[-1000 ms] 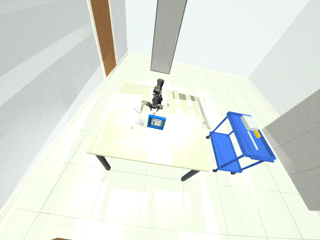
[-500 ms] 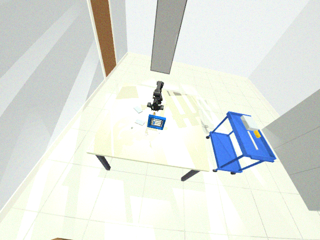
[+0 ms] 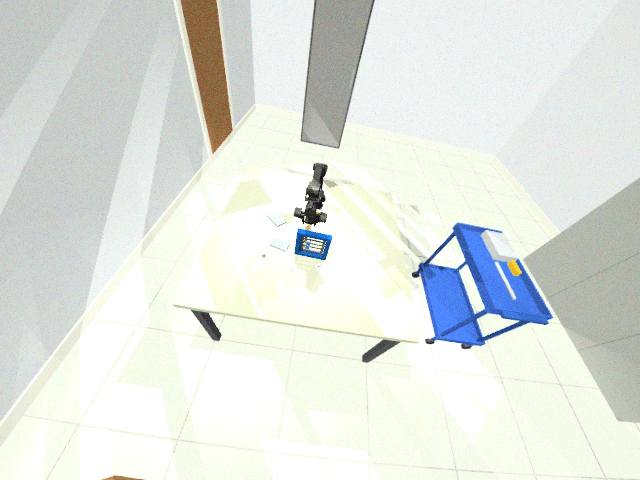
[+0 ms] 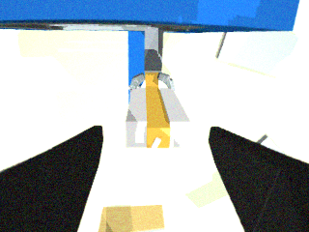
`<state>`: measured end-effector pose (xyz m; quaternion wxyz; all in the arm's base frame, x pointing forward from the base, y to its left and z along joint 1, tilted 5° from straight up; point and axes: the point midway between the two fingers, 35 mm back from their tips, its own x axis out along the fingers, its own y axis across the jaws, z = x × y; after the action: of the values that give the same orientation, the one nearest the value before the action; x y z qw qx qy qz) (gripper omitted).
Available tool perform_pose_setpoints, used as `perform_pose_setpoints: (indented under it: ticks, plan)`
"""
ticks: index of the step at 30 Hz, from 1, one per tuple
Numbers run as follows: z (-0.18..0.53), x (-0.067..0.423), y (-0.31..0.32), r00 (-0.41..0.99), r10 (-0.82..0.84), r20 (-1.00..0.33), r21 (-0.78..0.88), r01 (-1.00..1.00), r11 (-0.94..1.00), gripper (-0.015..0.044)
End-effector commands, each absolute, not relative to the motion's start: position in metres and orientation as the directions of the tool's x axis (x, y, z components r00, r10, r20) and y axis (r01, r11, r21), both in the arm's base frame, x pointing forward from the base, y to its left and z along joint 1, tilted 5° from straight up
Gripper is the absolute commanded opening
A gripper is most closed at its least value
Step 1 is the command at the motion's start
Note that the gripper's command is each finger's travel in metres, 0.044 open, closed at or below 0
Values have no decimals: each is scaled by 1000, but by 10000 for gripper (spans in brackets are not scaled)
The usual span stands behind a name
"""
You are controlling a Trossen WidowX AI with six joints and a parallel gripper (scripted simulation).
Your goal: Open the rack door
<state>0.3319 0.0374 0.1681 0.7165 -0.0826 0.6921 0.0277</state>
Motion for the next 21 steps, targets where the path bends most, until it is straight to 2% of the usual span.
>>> perform_pose_setpoints:
  ticks: [1, 21]
  plan:
    - [161, 332, 36, 36, -80, -996, -85, -158, 984, 295]
    - [128, 332, 33, 36, -80, -996, -85, -158, 984, 295]
